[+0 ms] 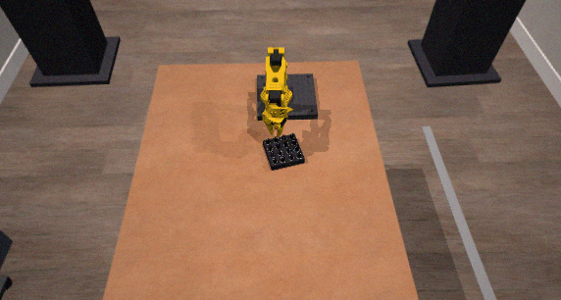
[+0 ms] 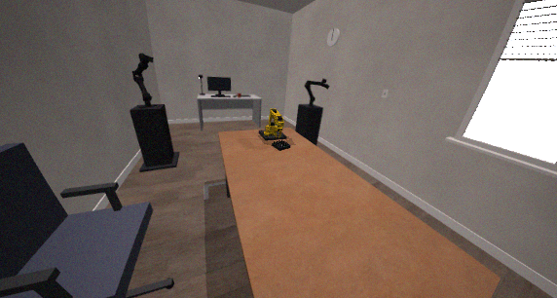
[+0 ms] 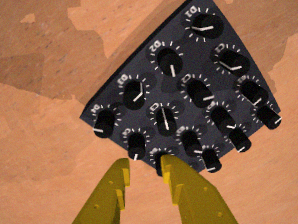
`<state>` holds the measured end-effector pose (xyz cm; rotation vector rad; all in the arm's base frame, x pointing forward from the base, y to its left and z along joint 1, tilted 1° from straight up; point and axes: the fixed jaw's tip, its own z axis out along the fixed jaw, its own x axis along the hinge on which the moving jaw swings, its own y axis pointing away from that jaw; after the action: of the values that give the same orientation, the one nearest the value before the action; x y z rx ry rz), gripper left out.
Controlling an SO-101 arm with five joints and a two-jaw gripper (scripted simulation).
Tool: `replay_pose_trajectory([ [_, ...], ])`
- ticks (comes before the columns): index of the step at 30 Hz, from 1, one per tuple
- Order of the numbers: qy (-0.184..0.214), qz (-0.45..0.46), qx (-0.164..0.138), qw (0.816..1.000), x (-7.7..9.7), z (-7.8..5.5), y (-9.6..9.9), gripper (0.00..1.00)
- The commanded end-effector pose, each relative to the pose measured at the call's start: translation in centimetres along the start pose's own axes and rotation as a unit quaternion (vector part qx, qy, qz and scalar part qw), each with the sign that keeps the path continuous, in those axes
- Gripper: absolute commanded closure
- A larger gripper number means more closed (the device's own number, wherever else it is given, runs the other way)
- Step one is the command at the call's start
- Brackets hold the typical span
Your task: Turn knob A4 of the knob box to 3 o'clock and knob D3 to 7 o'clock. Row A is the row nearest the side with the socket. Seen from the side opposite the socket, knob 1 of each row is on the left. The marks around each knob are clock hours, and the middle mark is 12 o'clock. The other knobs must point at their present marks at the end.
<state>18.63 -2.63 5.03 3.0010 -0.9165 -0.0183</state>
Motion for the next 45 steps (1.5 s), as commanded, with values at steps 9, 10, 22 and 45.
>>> replay_pose_trajectory([
  [9, 0.011, 0.005, 0.007, 1.000, -1.8, 0.4, 1.1, 0.92],
  [10, 0.011, 0.005, 0.007, 1.000, -1.9, 0.4, 1.1, 0.92],
  [22, 0.011, 0.008, 0.007, 1.000, -1.9, 0.4, 1.1, 0.92],
  [45, 0.011, 0.108, 0.008, 0.994, -2.0, 0.4, 1.1, 0.92],
])
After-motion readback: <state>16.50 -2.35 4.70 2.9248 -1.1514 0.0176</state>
